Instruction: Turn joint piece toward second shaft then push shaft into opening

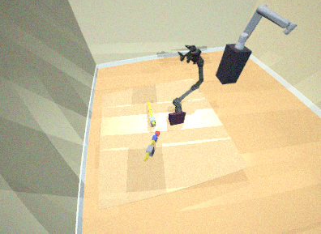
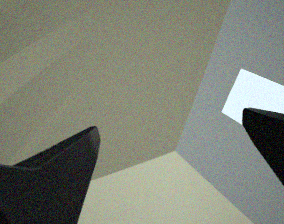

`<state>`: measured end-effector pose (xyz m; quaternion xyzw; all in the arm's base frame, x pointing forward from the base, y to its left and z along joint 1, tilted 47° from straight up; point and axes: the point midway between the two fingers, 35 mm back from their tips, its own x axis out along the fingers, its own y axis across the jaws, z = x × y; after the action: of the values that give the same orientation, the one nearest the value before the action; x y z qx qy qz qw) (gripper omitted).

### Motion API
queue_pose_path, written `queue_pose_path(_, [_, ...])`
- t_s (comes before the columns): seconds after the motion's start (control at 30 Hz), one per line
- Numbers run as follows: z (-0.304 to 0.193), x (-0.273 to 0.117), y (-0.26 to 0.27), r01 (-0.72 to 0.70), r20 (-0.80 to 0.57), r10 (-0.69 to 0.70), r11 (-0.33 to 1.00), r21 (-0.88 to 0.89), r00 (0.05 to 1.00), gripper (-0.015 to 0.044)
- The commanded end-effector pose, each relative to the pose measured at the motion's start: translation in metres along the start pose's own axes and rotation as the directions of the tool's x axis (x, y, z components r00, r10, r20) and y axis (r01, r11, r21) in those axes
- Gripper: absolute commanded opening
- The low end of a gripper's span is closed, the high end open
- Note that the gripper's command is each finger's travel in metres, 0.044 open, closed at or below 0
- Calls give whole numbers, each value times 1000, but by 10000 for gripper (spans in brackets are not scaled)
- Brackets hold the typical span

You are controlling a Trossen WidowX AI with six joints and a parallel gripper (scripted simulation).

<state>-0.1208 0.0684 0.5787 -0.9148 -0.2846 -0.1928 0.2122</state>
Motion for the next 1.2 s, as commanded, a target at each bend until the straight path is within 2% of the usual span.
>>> queue_pose_path(0.0, [1, 26, 23, -49, 48, 44, 991, 122, 998, 440])
queue_pose_path(0.53, [24, 106, 100, -272, 241, 166, 807, 524, 956, 440])
queue_pose_path(0.73, [52, 140, 126, -345, 355, 161, 760, 550, 921, 440])
queue_pose_path(1.07, [87, 177, 159, -486, 468, 186, 554, 676, 864, 440])
queue_pose_path(1.17, [93, 186, 163, -485, 471, 181, 553, 678, 864, 440])
